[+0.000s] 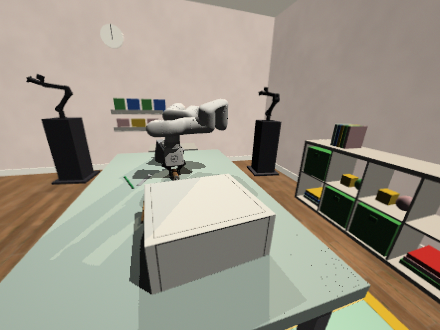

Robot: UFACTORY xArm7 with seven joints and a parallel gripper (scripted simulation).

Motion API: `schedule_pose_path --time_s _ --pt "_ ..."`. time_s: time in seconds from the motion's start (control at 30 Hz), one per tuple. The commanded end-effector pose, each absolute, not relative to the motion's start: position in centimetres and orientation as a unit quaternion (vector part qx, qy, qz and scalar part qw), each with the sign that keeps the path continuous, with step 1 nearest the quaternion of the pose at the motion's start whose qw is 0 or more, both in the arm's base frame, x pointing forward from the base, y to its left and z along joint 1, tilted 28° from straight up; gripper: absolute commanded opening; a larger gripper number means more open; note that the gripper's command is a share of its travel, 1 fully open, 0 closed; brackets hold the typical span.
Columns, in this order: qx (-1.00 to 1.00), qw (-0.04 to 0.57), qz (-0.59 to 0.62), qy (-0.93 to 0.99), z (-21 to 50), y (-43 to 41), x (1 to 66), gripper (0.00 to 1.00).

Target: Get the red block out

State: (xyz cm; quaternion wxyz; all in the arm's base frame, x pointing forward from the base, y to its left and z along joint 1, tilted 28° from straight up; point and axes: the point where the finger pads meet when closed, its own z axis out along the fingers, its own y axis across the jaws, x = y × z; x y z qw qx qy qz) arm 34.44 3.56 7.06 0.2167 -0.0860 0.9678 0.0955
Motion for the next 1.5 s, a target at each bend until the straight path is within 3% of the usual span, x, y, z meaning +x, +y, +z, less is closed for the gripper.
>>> schedule_pose_path --time_s 0.0,0.97,1.0,1.47 --pt "-0.085 0.218 0.095 0.968 7.1 3.5 34.5 0.00" --pt "-0.085 0.218 0.096 0.968 7.8 4.9 35.2 0.00" --pt "-0.085 0.218 0.096 0.968 7.8 4.9 35.2 0.58" --pt "-0.085 0.218 0.096 0.968 7.8 4.9 35.2 0.58"
